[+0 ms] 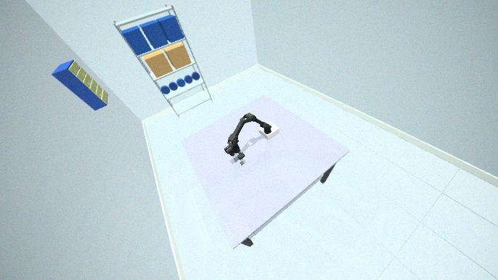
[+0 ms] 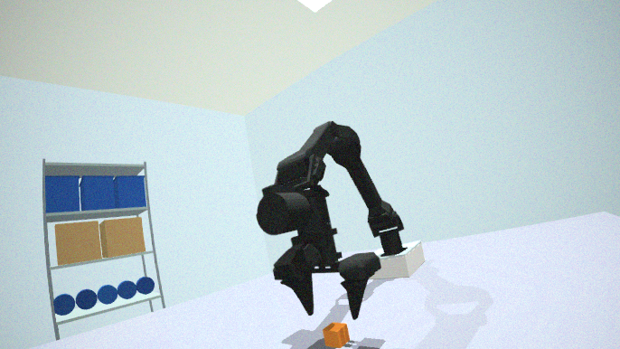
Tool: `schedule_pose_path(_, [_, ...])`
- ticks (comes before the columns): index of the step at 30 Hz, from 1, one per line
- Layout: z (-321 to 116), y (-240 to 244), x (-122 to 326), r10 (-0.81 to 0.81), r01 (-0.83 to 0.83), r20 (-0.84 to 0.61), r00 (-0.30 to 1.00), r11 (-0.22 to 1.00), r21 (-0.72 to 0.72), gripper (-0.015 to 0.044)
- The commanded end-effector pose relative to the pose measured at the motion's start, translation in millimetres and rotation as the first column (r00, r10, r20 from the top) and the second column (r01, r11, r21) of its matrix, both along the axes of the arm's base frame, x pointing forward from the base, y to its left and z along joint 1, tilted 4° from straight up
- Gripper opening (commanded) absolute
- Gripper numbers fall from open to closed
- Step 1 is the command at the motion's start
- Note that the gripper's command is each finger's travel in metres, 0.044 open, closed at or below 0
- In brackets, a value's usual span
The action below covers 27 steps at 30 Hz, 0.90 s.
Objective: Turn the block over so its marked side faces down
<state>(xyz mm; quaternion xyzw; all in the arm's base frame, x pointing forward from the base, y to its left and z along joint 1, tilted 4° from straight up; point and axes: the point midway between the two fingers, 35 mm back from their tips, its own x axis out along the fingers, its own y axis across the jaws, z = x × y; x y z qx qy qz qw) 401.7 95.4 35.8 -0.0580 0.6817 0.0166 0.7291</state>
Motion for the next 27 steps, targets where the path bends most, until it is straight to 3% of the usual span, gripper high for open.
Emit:
schedule_pose_path(1, [-8, -1, -1, 0.003, -0.003, -0.007, 1.0, 1.0, 0.001, 0.044])
schedule_pose_path(20, [-36, -2, 0, 0.003, -0.003, -0.007, 1.0, 1.0, 0.001, 0.044])
schedule_pose_path(27, [-36, -2, 0, 0.003, -0.003, -0.007, 1.0, 1.0, 0.001, 0.0256])
